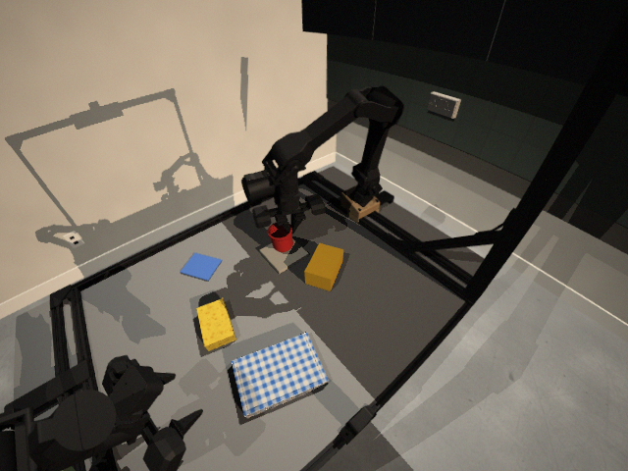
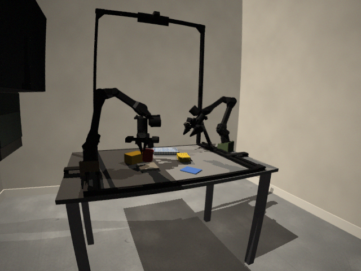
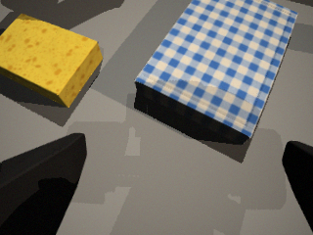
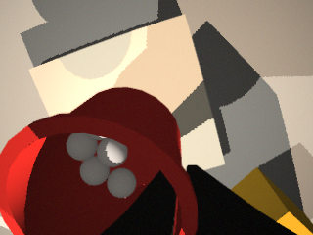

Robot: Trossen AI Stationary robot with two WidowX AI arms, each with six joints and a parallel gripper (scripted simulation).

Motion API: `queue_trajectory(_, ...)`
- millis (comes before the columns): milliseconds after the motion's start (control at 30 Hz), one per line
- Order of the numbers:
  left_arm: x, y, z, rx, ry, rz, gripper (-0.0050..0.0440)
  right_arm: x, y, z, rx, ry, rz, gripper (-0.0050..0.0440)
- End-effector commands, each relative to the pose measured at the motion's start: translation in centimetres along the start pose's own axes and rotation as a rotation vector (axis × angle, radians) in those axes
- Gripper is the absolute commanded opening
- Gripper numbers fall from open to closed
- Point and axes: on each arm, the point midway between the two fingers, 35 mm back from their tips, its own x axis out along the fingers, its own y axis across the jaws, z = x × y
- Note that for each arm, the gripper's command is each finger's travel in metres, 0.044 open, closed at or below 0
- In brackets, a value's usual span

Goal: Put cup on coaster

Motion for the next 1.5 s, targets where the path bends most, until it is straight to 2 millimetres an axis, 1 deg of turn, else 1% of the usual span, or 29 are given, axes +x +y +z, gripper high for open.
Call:
queue_trajectory(0,0.0,0.0,0.0,0.0,0.0,0.0,0.04,0.9,-0.1,0.0,0.003,0.002,-0.008,0.0)
queue_trajectory(100,0.0,0.0,0.0,0.0,0.0,0.0,0.04,1.1,-0.1,0.0,0.003,0.002,-0.008,0.0)
queue_trajectory(600,0.0,0.0,0.0,0.0,0.0,0.0,0.04,3.6,-0.2,0.0,0.003,0.002,-0.008,0.0)
queue_trajectory(800,0.0,0.0,0.0,0.0,0.0,0.0,0.04,4.1,-0.3,0.0,0.003,0.002,-0.008,0.0)
queue_trajectory(1133,0.0,0.0,0.0,0.0,0.0,0.0,0.04,4.1,-0.3,0.0,0.003,0.002,-0.008,0.0)
queue_trajectory(1167,0.0,0.0,0.0,0.0,0.0,0.0,0.04,3.1,0.3,-0.1,0.0,0.008,0.022,0.0)
queue_trajectory(1467,0.0,0.0,0.0,0.0,0.0,0.0,0.04,3.1,0.3,-0.1,0.0,0.008,0.022,0.0)
